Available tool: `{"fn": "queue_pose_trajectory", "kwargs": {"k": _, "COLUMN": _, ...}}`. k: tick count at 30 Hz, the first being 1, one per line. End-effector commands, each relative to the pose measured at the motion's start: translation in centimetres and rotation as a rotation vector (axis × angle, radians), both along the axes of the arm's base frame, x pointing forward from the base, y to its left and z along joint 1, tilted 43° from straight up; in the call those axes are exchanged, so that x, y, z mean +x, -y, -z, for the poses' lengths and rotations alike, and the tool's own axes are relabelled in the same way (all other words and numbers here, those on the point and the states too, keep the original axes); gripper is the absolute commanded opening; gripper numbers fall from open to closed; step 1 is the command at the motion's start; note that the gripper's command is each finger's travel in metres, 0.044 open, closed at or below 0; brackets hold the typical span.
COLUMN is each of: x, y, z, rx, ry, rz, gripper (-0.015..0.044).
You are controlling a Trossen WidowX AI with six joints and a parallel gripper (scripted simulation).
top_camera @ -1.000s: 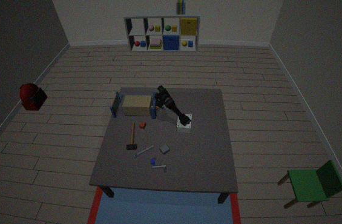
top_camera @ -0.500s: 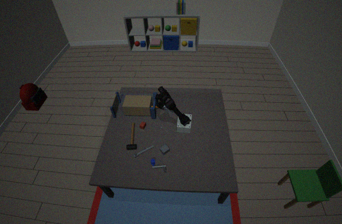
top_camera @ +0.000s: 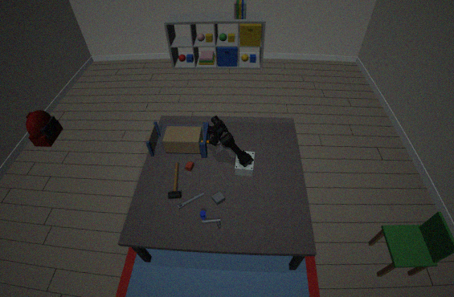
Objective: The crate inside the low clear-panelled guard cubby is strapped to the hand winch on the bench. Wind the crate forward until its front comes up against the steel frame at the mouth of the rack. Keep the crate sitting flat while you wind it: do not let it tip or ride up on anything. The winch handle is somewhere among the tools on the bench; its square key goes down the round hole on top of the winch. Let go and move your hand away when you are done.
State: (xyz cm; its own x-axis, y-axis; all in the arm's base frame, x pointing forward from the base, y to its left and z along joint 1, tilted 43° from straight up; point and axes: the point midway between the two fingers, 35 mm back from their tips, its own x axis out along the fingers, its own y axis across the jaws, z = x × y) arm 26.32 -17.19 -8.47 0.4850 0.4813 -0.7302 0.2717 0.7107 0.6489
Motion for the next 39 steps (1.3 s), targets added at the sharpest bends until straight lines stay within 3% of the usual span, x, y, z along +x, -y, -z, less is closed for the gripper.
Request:
{"fn": "queue_pose_trajectory", "kwargs": {"k": 1, "x": -0.7, "y": -0.6, "z": -0.3, "rx": 0.013, "ry": -0.010, "rz": 0.002, "gripper": 0.0000}}
{"fn": "queue_pose_trajectory", "kwargs": {"k": 39, "x": -4.2, "y": -2.5, "z": -1.5, "rx": 0.015, "ry": -0.013, "rz": 0.002, "gripper": 0.0000}}
